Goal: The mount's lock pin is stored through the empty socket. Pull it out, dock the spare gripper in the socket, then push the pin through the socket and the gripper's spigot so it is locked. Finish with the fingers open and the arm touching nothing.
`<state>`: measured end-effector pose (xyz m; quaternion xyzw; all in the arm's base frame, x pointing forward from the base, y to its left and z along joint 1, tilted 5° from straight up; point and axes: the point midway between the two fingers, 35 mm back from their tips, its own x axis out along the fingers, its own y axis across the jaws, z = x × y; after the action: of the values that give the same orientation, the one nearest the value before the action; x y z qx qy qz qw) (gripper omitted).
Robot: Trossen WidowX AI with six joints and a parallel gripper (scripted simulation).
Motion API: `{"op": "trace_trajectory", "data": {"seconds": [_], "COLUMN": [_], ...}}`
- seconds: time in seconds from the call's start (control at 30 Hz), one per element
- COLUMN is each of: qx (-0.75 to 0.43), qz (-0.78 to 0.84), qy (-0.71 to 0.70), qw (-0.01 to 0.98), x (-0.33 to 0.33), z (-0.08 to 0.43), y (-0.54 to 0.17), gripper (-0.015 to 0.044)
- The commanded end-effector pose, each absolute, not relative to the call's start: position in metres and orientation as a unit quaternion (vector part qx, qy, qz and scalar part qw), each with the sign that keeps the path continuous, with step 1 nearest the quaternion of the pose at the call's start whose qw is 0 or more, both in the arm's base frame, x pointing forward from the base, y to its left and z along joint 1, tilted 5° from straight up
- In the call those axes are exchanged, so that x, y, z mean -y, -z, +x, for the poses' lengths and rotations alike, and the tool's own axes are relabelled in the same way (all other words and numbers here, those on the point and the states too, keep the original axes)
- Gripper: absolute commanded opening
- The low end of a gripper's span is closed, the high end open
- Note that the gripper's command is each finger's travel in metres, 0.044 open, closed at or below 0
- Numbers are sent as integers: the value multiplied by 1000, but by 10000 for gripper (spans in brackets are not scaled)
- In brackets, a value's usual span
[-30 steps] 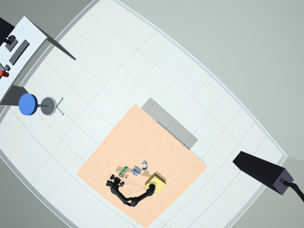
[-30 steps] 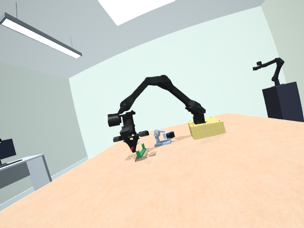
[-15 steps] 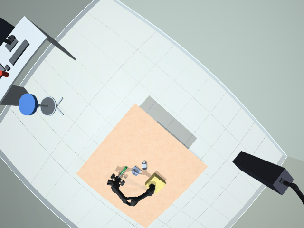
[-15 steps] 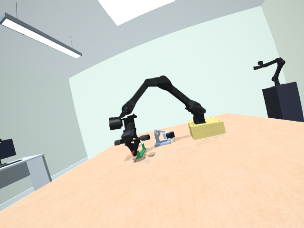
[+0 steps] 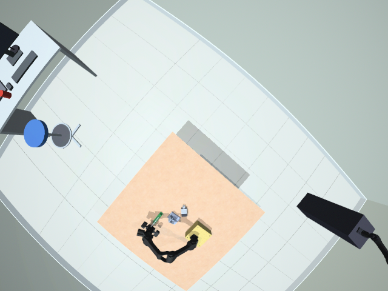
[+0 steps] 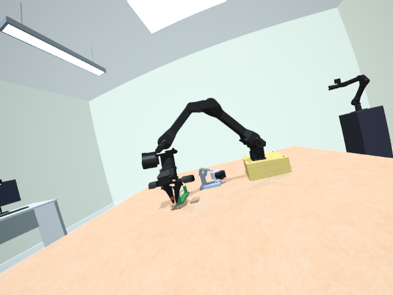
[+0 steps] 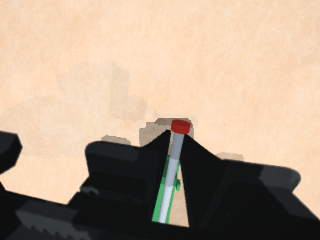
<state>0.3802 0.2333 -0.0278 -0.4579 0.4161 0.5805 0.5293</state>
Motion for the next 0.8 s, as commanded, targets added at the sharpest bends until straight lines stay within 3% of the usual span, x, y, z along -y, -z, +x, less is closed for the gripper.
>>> {"op": "trace_trajectory", "data": {"seconds": [0.0, 0.1, 0.77], "qx": [-416, -416, -420], "qz": [-458, -458, -456], "qy": [-581, -581, -580], "qw": [529, 529, 528], "x": [-233, -233, -230], "z": [380, 380, 380], "y": [28, 28, -11], "gripper": [131, 200, 200]}}
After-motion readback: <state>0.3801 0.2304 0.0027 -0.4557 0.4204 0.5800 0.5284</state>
